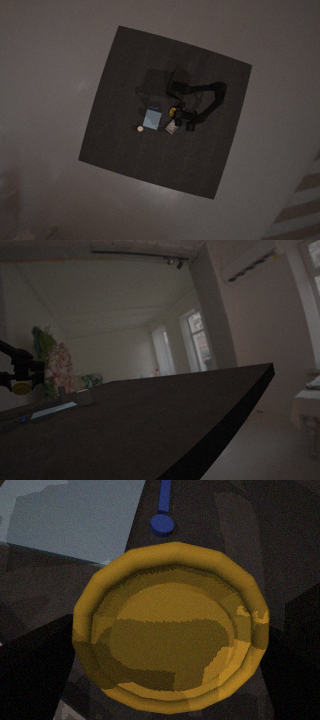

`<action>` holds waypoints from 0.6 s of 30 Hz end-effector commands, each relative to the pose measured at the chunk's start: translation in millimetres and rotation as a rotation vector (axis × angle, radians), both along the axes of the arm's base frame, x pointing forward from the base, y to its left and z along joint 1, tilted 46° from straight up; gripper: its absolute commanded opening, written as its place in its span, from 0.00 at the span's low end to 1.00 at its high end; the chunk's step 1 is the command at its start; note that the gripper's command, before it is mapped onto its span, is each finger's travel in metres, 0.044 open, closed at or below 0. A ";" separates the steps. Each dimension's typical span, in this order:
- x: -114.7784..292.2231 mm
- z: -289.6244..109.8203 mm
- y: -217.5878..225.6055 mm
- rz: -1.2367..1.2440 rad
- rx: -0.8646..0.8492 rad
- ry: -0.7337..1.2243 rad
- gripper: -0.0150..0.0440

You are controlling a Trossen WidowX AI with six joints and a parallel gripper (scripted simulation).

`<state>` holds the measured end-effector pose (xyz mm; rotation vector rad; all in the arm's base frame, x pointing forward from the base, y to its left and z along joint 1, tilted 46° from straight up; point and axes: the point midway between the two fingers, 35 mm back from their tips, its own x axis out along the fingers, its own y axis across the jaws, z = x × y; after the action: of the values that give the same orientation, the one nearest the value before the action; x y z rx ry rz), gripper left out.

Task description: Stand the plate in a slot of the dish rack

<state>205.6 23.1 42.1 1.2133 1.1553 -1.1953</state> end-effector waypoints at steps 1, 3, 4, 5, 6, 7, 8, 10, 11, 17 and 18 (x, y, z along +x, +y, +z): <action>2.6 -4.6 0.1 0.030 -0.073 -0.036 0.25; 4.3 -6.6 0.6 0.048 -0.110 -0.057 0.25; 5.2 -7.4 0.9 0.058 -0.128 -0.068 0.25; 6.0 -8.2 1.3 0.067 -0.145 -0.079 0.25; 6.9 -9.0 1.7 0.076 -0.163 -0.090 0.25; 7.8 -9.6 2.1 0.085 -0.180 -0.102 0.25; 8.7 -10.2 2.6 0.094 -0.197 -0.114 0.25; 10.5 -11.1 3.6 0.111 -0.231 -0.139 0.25; 11.4 -11.5 4.2 0.119 -0.247 -0.152 0.25; 16.8 -12.2 8.1 0.162 -0.343 -0.239 0.25; 17.6 -12.1 8.9 0.168 -0.359 -0.255 0.25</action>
<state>221.2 30.5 30.3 0.9680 0.8489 -1.0558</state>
